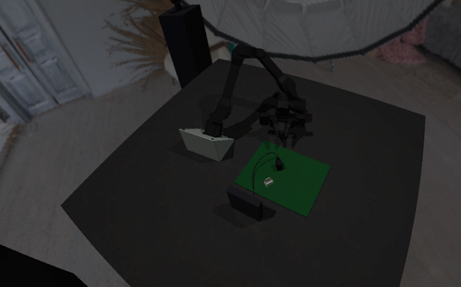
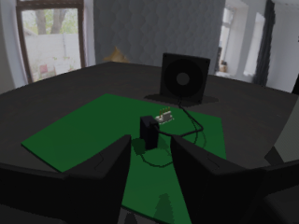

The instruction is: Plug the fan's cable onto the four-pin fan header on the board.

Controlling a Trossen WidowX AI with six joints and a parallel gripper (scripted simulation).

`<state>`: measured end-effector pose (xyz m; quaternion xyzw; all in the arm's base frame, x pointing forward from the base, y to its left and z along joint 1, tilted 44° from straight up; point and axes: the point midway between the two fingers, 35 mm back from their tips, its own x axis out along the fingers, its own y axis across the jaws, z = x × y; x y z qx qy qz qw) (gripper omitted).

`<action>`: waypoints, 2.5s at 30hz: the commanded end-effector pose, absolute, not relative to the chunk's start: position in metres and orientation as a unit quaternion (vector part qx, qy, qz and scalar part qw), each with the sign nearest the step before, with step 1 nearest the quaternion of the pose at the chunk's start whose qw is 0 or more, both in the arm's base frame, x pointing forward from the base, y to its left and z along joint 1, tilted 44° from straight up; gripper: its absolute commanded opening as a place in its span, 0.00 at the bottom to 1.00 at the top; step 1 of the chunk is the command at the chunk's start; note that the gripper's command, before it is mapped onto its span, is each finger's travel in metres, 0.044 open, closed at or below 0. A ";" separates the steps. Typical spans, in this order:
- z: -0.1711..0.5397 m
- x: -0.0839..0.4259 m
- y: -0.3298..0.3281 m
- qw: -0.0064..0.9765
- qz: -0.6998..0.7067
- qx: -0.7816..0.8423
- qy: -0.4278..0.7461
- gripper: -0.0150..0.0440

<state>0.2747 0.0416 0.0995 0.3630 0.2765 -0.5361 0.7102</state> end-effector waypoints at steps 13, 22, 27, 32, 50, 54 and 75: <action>0.104 0.263 0.031 0.662 -0.549 0.349 0.371 0.94; 0.095 0.257 0.021 0.607 -0.540 0.348 0.468 1.00; 0.092 0.254 0.017 0.575 -0.525 0.355 0.517 1.00; 0.090 0.252 0.014 0.545 -0.502 0.368 0.562 1.00; 0.097 0.254 0.004 0.452 -0.373 0.452 0.672 1.00; 0.101 0.257 0.001 0.438 -0.337 0.477 0.684 1.00; 0.126 0.273 -0.022 0.409 -0.175 0.590 0.674 1.00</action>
